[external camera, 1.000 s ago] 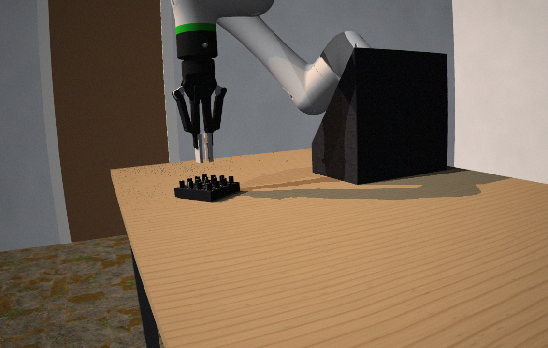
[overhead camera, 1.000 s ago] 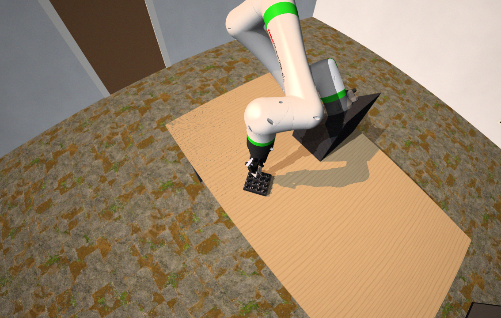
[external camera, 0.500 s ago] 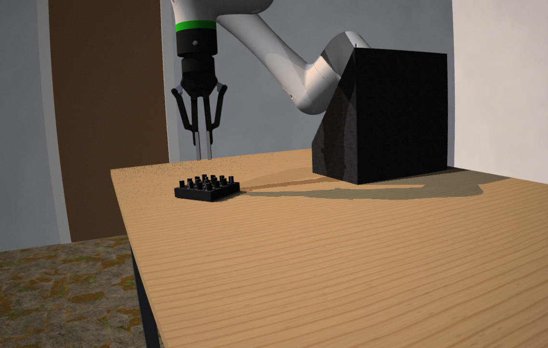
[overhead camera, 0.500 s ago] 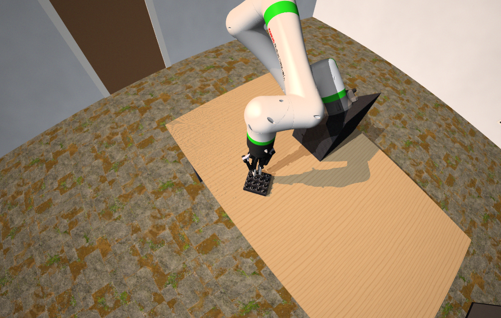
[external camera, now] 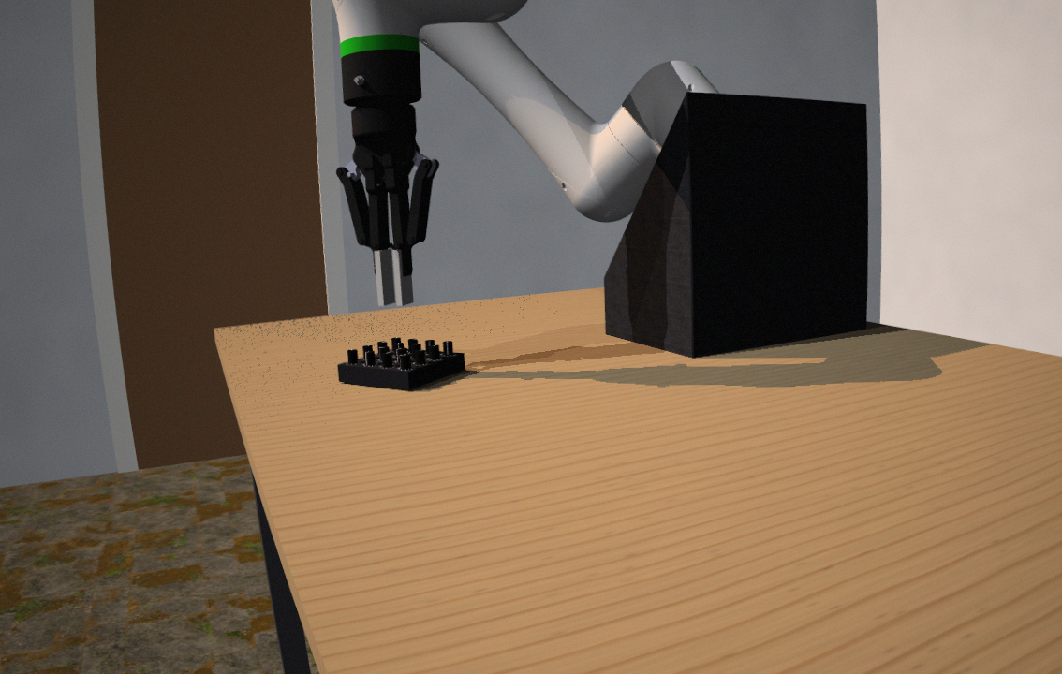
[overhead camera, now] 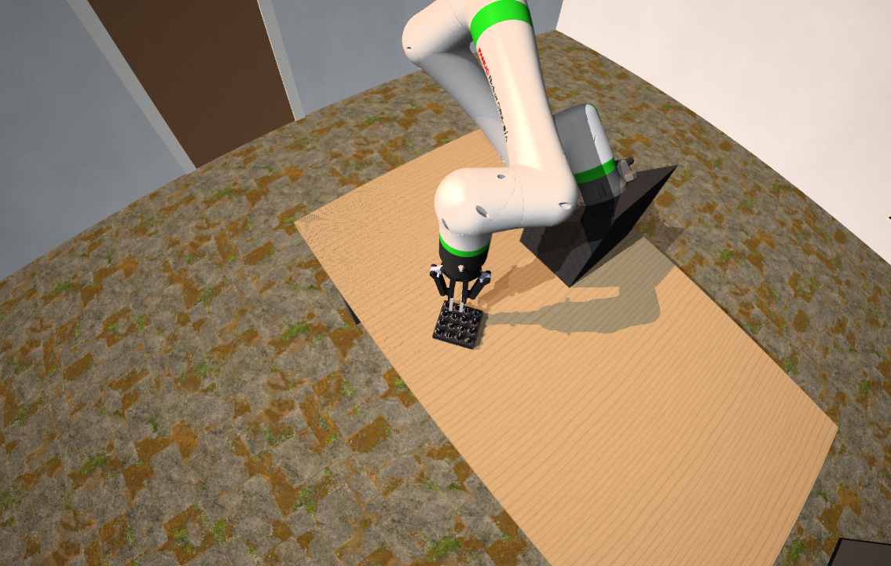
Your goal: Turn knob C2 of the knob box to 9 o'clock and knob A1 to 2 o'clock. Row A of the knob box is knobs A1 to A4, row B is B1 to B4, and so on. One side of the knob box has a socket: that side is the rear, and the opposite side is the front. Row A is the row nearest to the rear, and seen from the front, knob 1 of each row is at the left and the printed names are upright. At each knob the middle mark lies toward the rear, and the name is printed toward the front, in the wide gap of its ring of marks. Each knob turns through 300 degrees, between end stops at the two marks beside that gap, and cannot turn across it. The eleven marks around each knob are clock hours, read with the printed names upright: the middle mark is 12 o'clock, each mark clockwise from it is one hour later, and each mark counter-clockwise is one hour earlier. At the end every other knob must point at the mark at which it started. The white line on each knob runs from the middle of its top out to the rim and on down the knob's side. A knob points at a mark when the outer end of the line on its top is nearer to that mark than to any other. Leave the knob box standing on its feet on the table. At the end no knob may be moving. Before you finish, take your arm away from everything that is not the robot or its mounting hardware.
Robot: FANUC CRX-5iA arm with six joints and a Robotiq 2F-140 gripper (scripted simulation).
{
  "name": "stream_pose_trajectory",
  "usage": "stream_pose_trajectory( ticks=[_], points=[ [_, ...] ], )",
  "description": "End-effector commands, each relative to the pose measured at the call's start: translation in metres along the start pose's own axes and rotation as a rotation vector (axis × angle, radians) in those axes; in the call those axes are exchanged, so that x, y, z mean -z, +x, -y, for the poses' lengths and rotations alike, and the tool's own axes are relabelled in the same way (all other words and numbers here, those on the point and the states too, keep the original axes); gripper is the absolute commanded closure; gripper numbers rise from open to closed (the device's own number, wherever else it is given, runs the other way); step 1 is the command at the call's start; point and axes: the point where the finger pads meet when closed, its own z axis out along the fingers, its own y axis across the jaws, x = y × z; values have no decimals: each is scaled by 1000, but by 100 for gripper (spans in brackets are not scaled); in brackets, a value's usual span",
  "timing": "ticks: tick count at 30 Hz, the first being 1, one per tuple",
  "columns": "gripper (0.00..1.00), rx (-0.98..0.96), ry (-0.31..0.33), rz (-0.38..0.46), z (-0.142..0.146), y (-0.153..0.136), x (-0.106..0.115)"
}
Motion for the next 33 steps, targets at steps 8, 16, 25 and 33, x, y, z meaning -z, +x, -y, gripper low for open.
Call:
stream_pose_trajectory(
  ticks=[8, 16, 25, 33],
  points=[
    [88, -207, -9, -2, 0, 0, 3],
    [88, -207, -9, -2, 0, 0, 3],
    [88, -207, -9, -2, 0, 0, 3],
    [88, -207, -9, -2, 0, 0, 3]
  ],
)
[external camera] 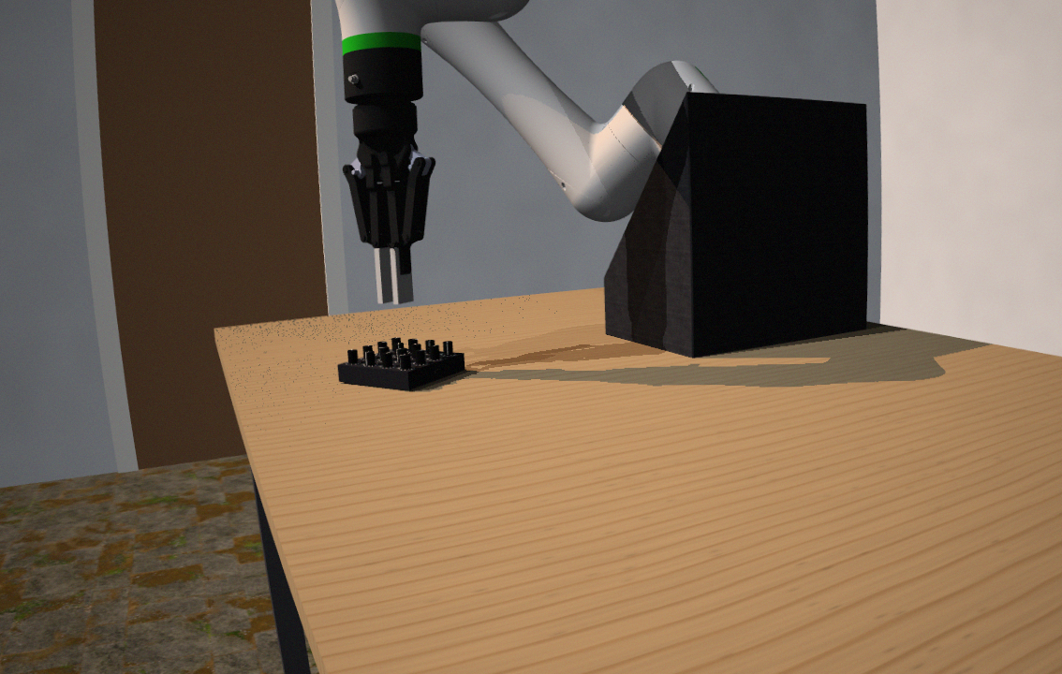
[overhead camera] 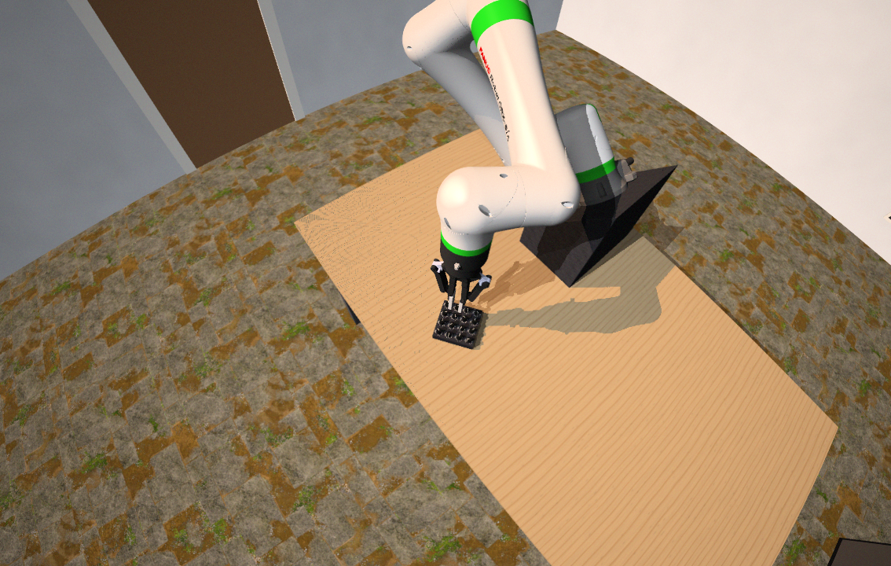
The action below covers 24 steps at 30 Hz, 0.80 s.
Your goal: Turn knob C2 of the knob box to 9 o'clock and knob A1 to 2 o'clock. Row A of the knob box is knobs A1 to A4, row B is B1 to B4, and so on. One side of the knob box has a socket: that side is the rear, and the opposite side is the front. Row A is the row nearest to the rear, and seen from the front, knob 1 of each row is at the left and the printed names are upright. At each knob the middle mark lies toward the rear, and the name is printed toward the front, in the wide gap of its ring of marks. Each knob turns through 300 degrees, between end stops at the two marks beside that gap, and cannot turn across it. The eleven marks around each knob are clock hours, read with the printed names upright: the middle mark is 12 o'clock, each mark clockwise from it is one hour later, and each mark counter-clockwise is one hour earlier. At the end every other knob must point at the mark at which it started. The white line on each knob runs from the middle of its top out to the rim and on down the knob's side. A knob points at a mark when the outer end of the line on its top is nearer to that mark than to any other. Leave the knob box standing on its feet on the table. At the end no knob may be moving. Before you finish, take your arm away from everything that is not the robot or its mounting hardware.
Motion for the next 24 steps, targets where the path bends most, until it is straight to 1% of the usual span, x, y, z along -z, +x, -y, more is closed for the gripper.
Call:
stream_pose_trajectory(
  ticks=[1, 16, 24],
  points=[
    [88, 0, 0, 0, 0, 0, 0],
    [88, 0, 0, 0, 0, 0, -1],
    [88, 0, 0, 0, 0, 0, -5]
  ],
)
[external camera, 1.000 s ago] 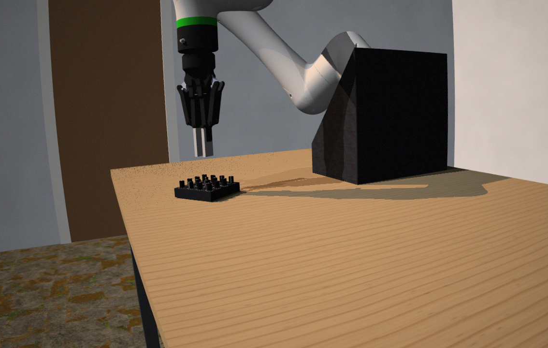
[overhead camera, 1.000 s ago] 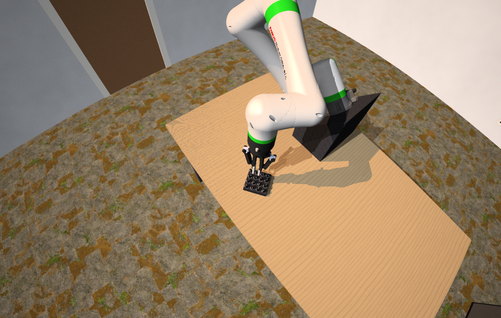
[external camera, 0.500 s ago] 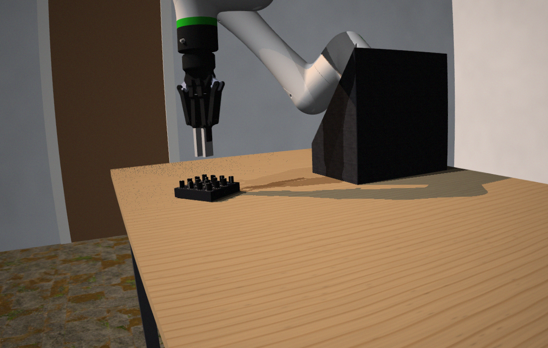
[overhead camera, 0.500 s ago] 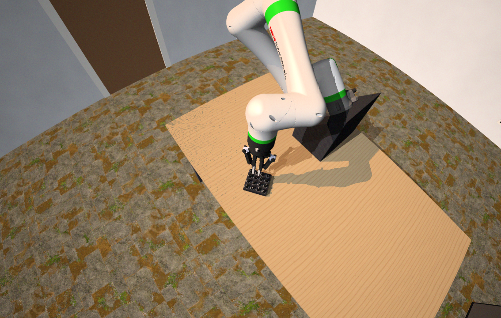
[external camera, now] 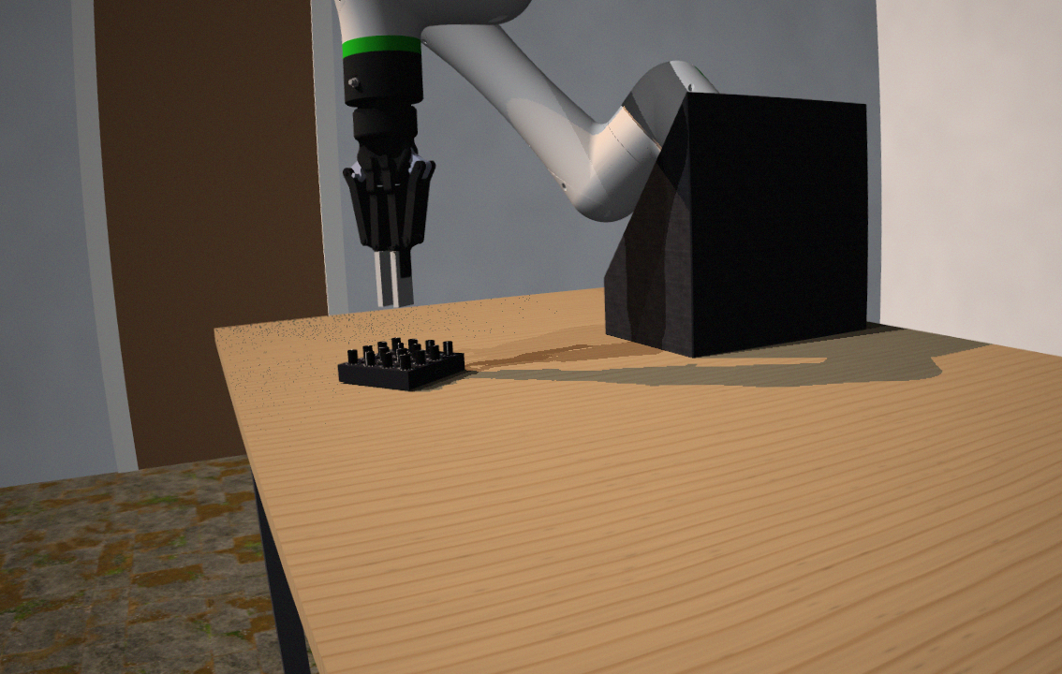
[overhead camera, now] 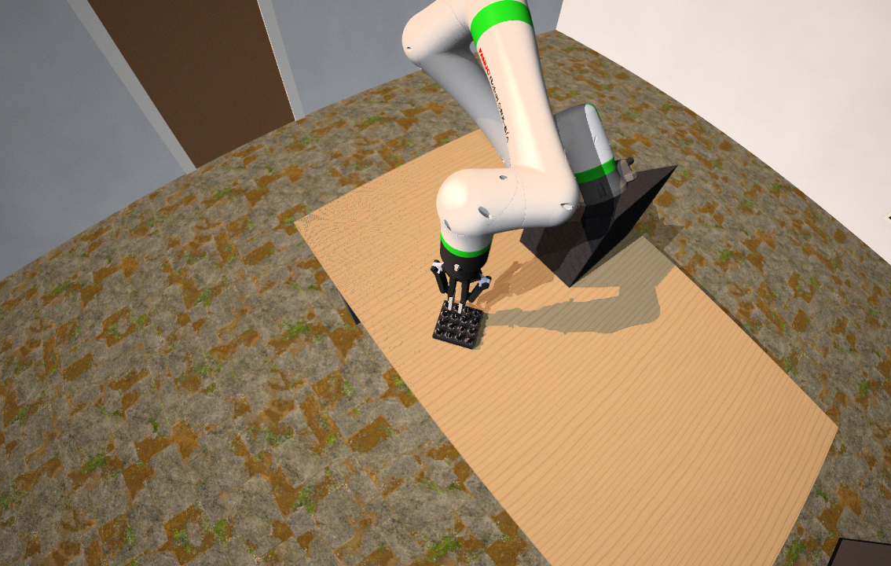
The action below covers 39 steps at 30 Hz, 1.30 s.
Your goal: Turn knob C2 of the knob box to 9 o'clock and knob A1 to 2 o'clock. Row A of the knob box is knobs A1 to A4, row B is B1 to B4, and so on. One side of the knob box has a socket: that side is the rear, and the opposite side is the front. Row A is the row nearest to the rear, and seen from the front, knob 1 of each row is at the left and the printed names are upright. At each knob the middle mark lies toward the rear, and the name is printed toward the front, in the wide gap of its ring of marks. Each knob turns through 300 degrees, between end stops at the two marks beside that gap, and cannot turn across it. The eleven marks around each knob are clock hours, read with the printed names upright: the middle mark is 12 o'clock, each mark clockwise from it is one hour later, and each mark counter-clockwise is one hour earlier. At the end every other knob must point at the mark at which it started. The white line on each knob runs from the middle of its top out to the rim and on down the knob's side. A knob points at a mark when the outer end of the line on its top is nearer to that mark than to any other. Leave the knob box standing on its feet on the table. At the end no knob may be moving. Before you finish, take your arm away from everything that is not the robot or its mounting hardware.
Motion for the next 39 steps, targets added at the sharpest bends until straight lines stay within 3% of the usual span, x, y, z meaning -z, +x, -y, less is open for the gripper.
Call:
stream_pose_trajectory(
  ticks=[1, 39],
  points=[
    [88, 0, 0, 0, 0, 0, -2],
    [88, 0, 0, 0, 0, 0, -39]
  ],
)
